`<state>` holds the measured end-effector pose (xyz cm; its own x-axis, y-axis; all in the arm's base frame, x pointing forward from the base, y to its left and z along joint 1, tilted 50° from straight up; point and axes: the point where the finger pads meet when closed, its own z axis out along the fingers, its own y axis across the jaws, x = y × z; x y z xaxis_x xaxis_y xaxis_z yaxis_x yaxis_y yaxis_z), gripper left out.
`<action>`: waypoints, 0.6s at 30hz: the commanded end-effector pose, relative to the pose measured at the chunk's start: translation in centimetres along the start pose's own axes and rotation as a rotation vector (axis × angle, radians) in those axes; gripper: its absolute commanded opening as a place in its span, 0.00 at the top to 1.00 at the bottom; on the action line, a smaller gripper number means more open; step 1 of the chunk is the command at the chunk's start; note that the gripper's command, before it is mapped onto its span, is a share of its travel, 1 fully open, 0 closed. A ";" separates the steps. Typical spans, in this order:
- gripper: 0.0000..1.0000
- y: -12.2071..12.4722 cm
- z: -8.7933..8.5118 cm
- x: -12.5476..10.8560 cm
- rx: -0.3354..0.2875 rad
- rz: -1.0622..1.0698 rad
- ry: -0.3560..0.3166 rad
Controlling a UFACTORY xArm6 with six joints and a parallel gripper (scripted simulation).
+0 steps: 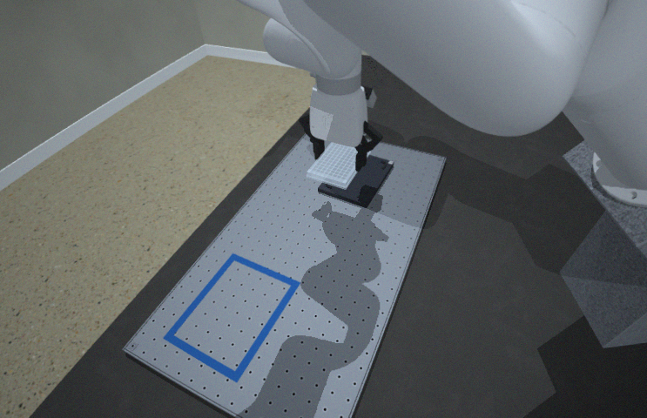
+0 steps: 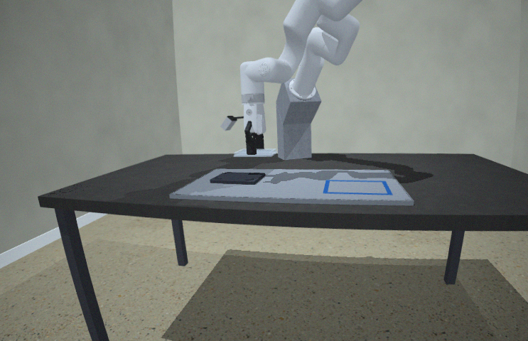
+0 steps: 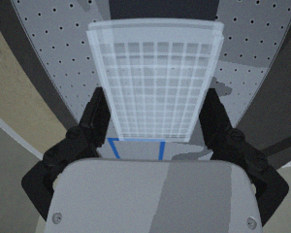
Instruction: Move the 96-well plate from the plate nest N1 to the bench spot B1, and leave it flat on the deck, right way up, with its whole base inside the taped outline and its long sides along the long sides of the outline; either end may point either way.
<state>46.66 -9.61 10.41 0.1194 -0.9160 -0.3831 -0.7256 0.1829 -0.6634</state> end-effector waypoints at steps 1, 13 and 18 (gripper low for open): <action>1.00 -0.4 0.0 -1.9 0.001 0.000 0.003; 1.00 -0.8 0.1 -5.2 0.001 0.000 0.003; 1.00 -1.0 0.1 -6.9 0.001 0.000 0.003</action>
<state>46.67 -4.86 12.81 0.1197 -0.9159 -0.3832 -0.7252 0.1830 -0.6637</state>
